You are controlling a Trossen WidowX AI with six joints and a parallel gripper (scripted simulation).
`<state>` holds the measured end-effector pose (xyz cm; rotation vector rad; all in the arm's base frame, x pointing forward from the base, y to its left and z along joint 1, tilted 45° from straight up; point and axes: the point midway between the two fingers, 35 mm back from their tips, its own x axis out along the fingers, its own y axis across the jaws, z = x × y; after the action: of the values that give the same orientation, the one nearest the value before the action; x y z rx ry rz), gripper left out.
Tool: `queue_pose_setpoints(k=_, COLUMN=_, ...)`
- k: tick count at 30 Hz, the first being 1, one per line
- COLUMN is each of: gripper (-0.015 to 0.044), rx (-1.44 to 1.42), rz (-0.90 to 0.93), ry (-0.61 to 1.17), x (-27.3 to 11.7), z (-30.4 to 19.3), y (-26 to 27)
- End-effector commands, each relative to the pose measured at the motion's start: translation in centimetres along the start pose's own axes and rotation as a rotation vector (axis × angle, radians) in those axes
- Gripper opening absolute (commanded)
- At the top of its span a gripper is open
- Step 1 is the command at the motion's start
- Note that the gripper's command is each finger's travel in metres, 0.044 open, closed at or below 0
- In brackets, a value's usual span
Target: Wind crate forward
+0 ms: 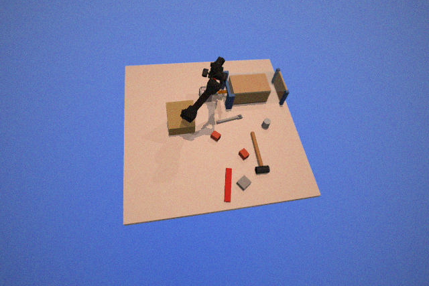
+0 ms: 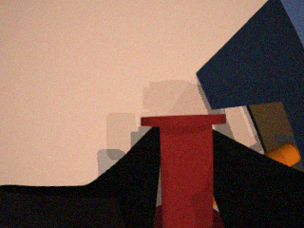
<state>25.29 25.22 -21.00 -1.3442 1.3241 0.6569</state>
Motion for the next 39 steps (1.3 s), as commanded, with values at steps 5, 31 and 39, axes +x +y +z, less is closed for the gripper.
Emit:
queue_pose_setpoints(k=5, gripper=0.0, rx=-0.011, rz=0.032, ry=-0.002, x=0.2, z=0.3, y=2.0)
queue_pose_setpoints(k=31, gripper=0.0, rx=-0.011, rz=0.034, ry=-0.003, x=0.3, z=0.7, y=4.7)
queue_pose_setpoints(k=39, gripper=0.0, rx=-0.011, rz=0.034, ry=-0.003, x=0.2, z=0.6, y=5.5)
